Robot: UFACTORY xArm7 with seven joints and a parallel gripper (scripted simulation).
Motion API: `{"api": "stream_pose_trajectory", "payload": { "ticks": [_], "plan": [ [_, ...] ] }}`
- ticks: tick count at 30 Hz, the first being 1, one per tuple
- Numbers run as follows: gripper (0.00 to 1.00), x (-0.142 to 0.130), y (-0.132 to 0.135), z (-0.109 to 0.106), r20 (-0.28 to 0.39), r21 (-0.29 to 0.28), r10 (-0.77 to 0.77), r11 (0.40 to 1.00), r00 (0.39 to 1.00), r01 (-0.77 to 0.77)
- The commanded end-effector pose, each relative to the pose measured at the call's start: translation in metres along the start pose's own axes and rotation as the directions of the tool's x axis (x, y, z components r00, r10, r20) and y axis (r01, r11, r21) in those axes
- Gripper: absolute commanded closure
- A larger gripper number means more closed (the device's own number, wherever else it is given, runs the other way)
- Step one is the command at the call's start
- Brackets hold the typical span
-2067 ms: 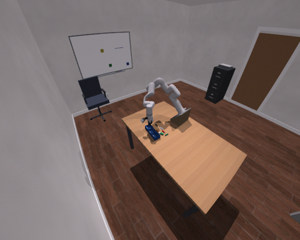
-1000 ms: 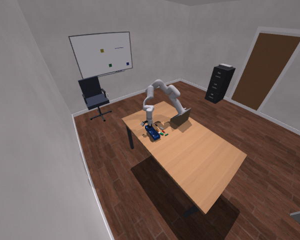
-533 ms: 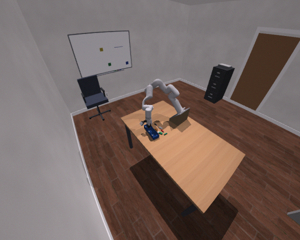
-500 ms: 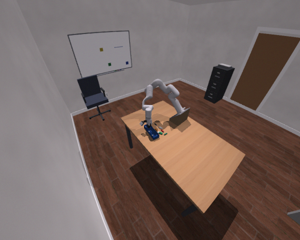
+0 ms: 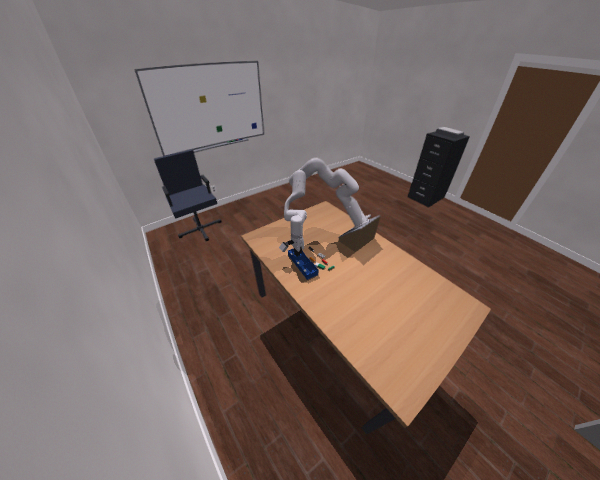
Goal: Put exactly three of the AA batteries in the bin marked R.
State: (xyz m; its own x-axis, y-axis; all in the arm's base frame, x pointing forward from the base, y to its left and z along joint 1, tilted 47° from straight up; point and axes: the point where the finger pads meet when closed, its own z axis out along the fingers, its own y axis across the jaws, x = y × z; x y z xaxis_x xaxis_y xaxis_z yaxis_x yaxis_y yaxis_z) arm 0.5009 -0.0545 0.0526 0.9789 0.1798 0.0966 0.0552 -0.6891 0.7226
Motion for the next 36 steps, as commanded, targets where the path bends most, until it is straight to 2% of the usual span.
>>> {"api": "stream_pose_trajectory", "payload": {
  "ticks": [1, 17, 36],
  "plan": [
    [0.93, 0.002, -0.001, -0.002, -0.004, 0.002, 0.000, 1.000, 1.000, 0.000],
    [0.93, 0.002, -0.001, -0.002, -0.004, 0.002, 0.000, 1.000, 1.000, 0.000],
    [0.93, 0.001, -0.001, -0.024, -0.004, 0.002, 0.000, 1.000, 1.000, 0.000]
  ]
}}
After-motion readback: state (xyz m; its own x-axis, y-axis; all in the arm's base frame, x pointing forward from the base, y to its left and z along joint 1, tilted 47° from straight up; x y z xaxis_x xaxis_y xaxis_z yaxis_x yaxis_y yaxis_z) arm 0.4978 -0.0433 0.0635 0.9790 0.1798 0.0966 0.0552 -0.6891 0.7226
